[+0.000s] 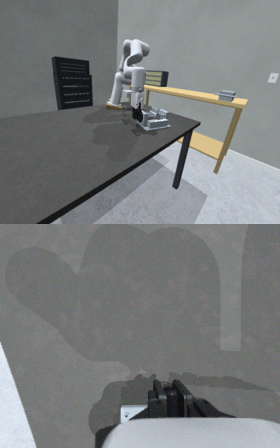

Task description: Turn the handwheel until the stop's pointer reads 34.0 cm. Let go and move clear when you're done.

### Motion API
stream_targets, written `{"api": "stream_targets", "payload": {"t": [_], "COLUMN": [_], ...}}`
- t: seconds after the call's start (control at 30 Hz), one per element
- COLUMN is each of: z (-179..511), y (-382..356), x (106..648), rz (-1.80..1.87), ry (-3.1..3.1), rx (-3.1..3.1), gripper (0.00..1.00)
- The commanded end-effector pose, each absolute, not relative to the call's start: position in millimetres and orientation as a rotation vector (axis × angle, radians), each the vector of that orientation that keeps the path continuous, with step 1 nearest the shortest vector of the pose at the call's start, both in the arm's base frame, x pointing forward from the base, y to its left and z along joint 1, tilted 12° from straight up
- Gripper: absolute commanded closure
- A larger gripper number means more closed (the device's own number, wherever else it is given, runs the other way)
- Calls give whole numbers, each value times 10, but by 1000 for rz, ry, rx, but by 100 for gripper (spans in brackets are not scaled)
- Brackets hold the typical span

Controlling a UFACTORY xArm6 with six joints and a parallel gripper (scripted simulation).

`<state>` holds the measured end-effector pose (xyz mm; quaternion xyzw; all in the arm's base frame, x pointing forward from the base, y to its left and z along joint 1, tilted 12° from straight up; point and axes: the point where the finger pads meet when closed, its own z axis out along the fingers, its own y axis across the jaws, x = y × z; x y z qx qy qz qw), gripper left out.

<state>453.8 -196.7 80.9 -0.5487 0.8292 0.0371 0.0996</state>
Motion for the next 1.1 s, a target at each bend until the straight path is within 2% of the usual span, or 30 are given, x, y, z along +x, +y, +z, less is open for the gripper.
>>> {"api": "stream_targets", "payload": {"t": [0.0, 1.07], "z": [771, 396], "y": [-1971, -1833], "x": [4569, 4444], "rz": [108, 108], "ry": [2451, 2451], "rx": [-1622, -1622], "gripper": [94, 94]}}
